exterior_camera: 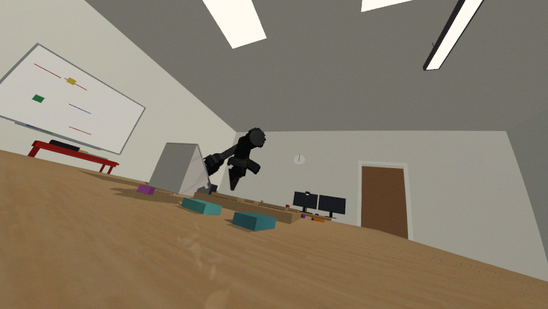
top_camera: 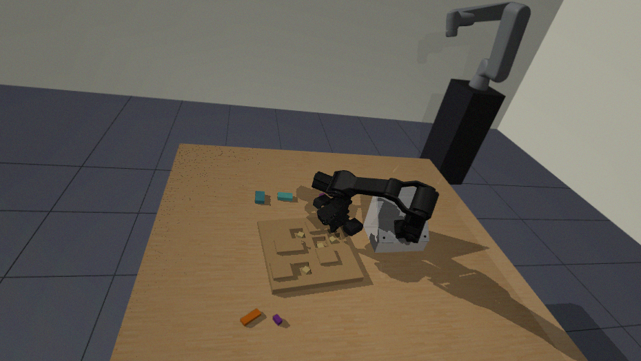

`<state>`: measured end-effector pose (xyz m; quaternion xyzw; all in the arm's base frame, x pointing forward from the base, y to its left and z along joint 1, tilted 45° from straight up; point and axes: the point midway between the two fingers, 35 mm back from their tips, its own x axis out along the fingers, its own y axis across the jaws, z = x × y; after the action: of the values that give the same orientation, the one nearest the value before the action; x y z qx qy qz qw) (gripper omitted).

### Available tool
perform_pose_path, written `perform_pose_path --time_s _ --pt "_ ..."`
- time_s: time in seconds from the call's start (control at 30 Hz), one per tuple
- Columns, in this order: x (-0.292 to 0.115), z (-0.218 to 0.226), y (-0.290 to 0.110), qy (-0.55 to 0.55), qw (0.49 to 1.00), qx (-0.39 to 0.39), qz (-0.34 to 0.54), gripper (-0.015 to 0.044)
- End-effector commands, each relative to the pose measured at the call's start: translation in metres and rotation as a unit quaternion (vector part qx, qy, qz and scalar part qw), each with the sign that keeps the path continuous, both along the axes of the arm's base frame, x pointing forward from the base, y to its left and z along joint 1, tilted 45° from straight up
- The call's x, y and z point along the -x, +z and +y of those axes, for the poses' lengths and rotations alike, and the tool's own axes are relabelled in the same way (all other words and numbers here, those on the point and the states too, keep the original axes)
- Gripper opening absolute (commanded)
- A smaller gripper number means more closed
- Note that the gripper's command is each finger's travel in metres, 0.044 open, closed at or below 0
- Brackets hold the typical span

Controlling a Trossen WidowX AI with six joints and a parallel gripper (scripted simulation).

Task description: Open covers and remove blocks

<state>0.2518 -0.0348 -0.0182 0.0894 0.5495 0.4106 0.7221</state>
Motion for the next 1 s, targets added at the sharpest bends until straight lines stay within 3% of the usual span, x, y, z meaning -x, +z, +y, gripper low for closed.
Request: perform_pose_path --time_s 0.0,0.97 --pt "0.003 0.013 -0.011 -0.002 1.0 -0.005 0.006 0.0" --pt "0.01 0.024 -0.023 -0.002 1.0 -0.006 0.006 0.0"
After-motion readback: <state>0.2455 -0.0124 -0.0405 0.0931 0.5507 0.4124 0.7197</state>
